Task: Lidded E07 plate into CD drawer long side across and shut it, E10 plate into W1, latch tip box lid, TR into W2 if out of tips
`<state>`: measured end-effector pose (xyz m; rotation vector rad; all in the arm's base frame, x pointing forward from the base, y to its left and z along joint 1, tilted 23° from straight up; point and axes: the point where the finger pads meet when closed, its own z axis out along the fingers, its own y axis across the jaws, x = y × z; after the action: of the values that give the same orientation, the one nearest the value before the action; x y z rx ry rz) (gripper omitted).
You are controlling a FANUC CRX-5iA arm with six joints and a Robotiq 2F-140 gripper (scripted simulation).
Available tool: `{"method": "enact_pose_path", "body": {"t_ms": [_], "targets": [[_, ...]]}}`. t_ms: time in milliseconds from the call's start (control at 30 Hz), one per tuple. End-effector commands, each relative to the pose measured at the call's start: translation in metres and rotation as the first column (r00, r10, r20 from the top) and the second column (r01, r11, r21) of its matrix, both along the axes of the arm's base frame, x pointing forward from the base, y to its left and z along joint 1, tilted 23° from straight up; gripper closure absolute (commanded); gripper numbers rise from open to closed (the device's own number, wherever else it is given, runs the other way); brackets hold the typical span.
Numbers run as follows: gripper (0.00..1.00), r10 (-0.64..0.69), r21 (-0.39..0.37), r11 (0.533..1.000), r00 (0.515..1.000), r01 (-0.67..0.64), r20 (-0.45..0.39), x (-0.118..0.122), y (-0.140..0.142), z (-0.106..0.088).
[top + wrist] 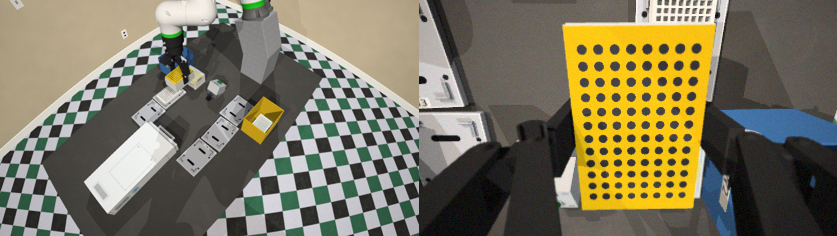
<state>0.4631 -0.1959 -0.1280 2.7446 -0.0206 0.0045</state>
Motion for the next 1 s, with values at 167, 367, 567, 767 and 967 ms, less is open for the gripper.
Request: {"method": "enact_pose_path", "body": {"t_ms": [167,367,567,767,967], "targets": [[0.9,0.001,0.0,1.0,1.0,-0.001,0.002,-0.013,-0.018,0.008],[0.9,0.001,0.0,1.0,1.0,-0.001,0.002,-0.02,-0.026,0.012],[0.9,0.001,0.0,1.0,1.0,-0.001,0.001,-0.029,-0.038,0.017],[0.9,0.001,0.0,1.0,1.0,-0.001,0.001,-0.038,-0.05,0.022],[0.9,0.001,0.0,1.0,1.0,-0.001,0.001,-0.045,-0.058,0.025]]}}
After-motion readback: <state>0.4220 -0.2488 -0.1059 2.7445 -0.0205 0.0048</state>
